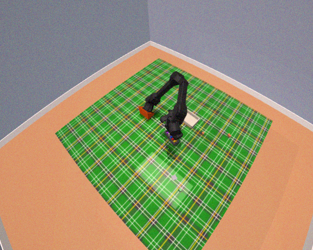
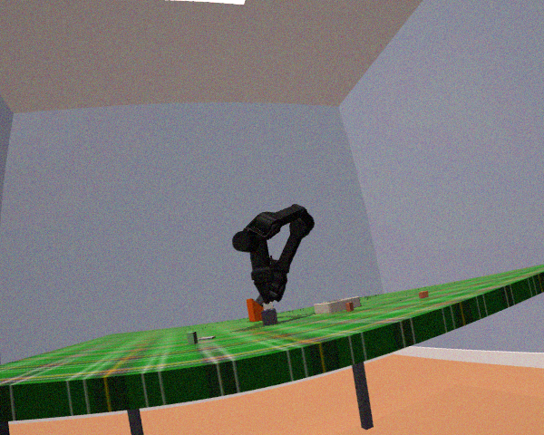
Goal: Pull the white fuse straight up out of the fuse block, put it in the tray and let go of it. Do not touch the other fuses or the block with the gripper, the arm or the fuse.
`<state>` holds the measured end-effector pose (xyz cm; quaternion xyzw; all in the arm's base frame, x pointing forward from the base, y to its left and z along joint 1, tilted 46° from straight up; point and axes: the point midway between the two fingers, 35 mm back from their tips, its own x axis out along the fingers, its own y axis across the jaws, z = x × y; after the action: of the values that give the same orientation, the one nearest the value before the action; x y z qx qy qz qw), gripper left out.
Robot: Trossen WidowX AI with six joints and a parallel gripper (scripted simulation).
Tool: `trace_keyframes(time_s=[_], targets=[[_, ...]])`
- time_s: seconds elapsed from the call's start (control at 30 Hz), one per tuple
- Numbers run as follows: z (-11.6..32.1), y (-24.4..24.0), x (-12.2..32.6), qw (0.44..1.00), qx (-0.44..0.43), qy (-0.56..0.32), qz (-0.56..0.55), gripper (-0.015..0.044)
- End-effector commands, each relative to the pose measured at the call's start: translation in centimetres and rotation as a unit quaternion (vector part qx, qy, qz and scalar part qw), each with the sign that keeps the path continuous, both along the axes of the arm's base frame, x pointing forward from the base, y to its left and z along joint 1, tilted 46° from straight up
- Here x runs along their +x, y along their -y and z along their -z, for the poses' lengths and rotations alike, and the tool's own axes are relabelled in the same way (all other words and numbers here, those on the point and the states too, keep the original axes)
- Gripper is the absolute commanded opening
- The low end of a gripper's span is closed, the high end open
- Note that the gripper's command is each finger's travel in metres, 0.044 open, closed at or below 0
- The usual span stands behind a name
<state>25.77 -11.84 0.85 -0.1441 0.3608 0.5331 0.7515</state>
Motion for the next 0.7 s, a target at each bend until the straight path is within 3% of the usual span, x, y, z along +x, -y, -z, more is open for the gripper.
trace_keyframes(time_s=[0.0, 0.67], targets=[[-0.16, 0.20, -0.06, 1.000, -0.003, 0.001, -0.003, 0.0000], [-0.87, 0.87, -0.27, 1.000, -0.002, 0.001, -0.003, 0.0000]])
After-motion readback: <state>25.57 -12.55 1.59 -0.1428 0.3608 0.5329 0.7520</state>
